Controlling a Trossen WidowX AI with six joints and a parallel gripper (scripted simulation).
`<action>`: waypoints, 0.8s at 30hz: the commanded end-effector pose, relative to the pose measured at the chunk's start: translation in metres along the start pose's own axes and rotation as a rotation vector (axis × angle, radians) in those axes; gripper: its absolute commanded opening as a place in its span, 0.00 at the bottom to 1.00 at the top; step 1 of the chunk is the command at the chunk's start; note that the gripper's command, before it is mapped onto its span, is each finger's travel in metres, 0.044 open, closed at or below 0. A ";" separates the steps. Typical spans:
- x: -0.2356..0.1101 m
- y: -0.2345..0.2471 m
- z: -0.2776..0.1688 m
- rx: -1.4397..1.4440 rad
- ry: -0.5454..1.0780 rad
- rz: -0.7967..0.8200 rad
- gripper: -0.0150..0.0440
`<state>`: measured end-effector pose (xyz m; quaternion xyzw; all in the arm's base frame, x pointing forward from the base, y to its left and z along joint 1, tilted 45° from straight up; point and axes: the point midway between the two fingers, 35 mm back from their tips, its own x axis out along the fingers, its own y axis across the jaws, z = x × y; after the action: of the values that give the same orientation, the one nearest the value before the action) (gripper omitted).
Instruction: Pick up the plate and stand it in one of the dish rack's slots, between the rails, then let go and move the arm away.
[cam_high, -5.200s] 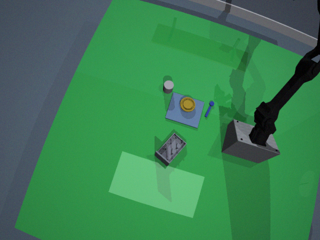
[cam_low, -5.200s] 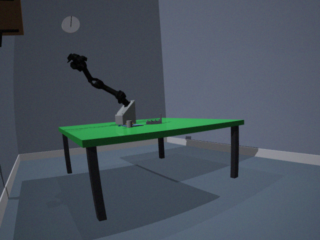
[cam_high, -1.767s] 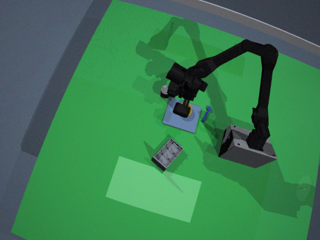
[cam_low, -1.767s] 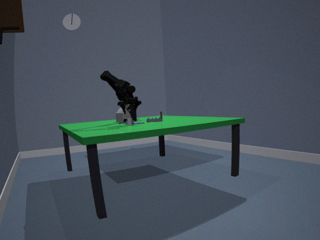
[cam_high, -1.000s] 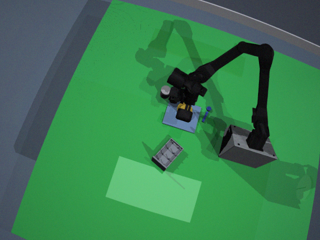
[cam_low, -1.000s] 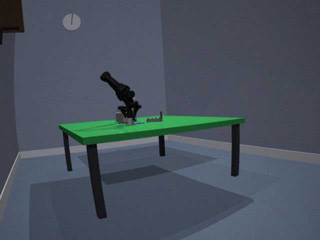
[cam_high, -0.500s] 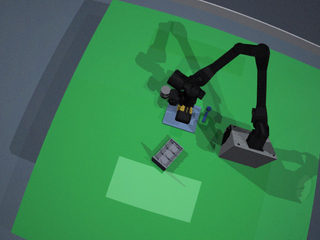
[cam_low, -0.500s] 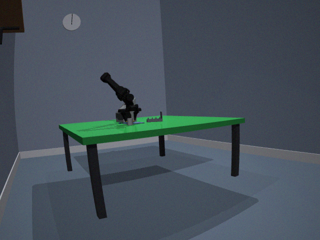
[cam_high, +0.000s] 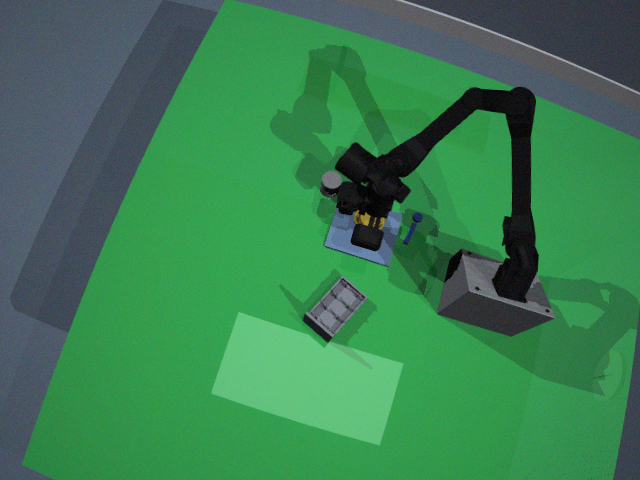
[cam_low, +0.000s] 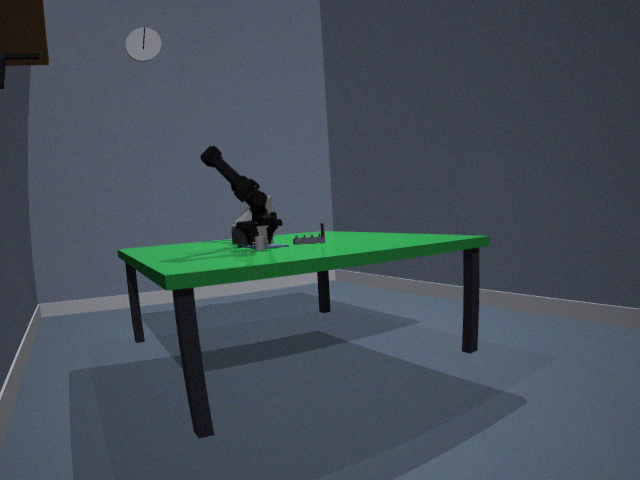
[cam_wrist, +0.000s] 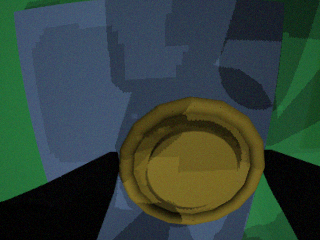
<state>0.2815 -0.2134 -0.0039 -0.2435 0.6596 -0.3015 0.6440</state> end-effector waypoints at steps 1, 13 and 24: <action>0.001 0.001 0.000 -0.005 -0.001 0.003 0.90; -0.003 0.001 0.001 -0.004 -0.002 0.005 0.66; -0.060 0.007 0.014 -0.002 -0.003 0.025 0.25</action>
<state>0.2938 -0.1783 0.0208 -0.2379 0.6659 -0.2899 0.6449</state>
